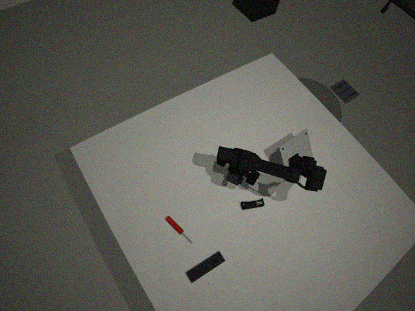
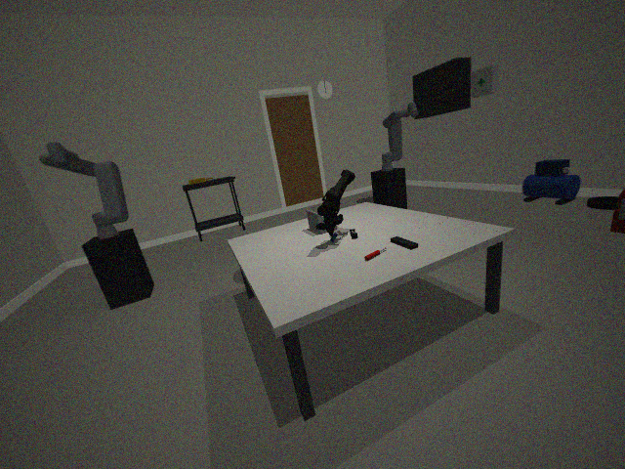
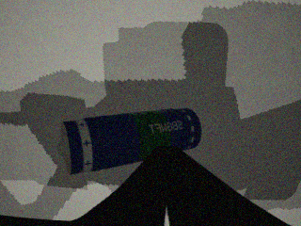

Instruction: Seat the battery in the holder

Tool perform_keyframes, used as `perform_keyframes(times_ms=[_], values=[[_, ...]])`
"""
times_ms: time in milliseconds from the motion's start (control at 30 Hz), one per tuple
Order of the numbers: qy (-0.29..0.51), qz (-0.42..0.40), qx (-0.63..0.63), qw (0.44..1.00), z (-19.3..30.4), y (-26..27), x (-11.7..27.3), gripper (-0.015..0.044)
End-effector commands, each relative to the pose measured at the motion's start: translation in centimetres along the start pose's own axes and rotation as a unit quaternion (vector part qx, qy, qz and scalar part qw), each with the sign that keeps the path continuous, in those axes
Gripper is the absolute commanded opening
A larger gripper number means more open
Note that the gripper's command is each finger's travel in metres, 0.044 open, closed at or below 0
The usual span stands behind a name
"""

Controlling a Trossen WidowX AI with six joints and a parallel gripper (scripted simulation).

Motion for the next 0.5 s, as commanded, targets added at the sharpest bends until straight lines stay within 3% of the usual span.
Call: perform_keyframes(times_ms=[0, 133, 467], values=[[-0.001, -0.001, -0.001, 1.0, 0.1, 0.3, -0.1, 0.0], [0.0, 0.0, 0.0, 1.0, 0.0, 0.1, 0.5, 0.0], [-0.001, 0.0, -0.002, 1.0, 0.1, 0.3, 8.0, 0.0]])
Point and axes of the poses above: the point midway between the two fingers, 35 mm back from their tips, its own x axis back along the fingers, its own y axis across the jaws, z = x × y, the point moved 5 cm from there along x, back along the fingers, and after that the axes turned 7 degrees about -x, right-handed, at the moved point
